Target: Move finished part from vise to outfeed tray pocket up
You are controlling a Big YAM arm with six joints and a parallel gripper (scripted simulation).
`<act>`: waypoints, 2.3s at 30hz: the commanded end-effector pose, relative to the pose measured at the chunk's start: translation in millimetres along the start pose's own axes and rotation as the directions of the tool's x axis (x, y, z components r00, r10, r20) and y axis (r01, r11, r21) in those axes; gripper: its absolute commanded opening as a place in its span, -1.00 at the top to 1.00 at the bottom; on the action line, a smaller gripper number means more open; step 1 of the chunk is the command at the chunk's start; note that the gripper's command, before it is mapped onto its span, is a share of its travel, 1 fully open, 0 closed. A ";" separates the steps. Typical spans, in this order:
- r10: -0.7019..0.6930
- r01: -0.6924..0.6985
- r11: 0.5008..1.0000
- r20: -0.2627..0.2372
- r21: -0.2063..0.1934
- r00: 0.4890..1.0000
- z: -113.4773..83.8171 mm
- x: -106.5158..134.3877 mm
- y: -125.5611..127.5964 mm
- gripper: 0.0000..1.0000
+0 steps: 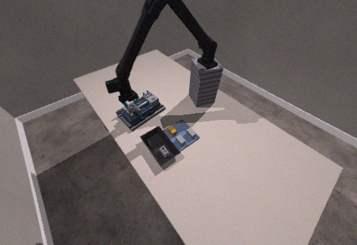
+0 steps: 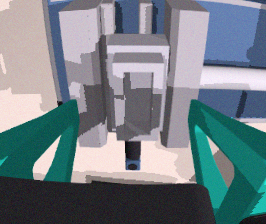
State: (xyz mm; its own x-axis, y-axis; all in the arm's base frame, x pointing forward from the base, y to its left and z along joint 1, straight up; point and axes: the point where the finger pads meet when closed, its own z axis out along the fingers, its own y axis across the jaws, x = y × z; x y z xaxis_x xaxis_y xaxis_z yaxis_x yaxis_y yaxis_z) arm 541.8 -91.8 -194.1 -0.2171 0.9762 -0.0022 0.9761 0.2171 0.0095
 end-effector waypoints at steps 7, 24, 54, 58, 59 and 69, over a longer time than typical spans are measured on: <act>-0.004 0.004 1.000 0.008 -0.005 1.000 5.0 3.2 3.1 -0.28; -0.004 0.004 1.000 0.015 -0.021 1.000 8.0 -0.7 12.8 -0.28; -0.004 0.004 0.999 0.020 -0.034 1.000 5.4 -3.2 19.1 -0.28; -0.004 0.004 0.999 0.020 -0.034 1.000 5.4 -3.2 19.1 -0.28; -0.004 0.004 0.999 0.020 -0.034 1.000 5.4 -3.2 19.1 -0.28; -0.004 0.004 0.999 0.020 -0.034 1.000 5.4 -3.2 19.1 -0.28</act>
State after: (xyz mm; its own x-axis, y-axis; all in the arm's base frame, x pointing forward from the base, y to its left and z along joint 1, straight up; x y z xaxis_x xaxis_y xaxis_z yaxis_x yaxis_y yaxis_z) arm 538.2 -91.2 -205.7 -0.2171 0.9762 0.0005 0.9761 0.2171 0.0029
